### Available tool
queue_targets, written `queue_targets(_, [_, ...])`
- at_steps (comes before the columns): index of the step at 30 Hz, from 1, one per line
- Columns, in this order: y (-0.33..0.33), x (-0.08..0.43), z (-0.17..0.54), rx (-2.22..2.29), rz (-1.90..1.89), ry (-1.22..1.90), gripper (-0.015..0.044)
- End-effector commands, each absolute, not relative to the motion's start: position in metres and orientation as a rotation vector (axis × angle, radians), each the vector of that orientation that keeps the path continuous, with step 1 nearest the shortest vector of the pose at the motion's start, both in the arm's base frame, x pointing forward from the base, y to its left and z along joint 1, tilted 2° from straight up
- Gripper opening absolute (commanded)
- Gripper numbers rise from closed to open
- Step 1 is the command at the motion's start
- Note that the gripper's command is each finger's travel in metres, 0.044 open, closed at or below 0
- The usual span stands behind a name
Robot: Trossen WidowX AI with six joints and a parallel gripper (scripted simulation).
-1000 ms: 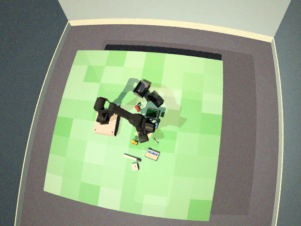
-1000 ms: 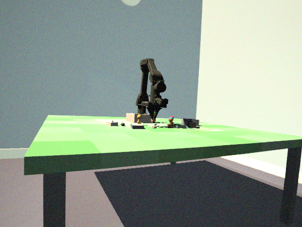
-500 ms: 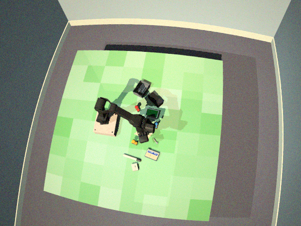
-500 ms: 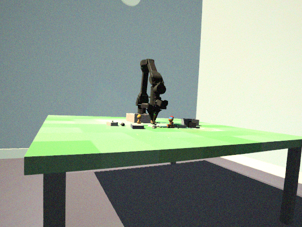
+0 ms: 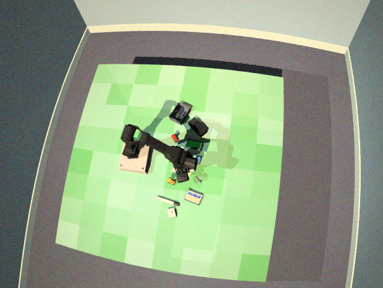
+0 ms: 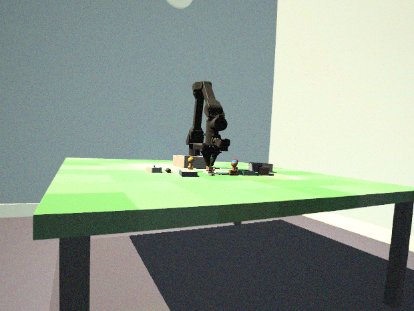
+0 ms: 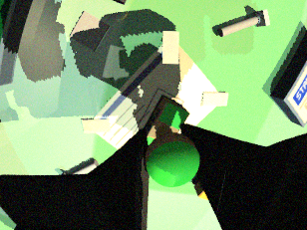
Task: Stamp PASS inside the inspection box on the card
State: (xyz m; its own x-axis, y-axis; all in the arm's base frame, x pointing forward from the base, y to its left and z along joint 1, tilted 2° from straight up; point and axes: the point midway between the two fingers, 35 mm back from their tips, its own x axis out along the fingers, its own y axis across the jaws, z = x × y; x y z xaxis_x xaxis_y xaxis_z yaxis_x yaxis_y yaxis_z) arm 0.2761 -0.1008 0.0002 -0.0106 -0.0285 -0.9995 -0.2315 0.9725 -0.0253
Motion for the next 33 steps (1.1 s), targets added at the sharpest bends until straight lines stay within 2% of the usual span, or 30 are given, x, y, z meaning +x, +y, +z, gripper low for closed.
queue_targets(1, [-0.1001,0.2761,-0.0015,-0.202,0.170,1.579,0.0000])
queue_targets(33, [-0.1001,0.2760,-0.0076,-0.202,0.170,1.579,0.0000])
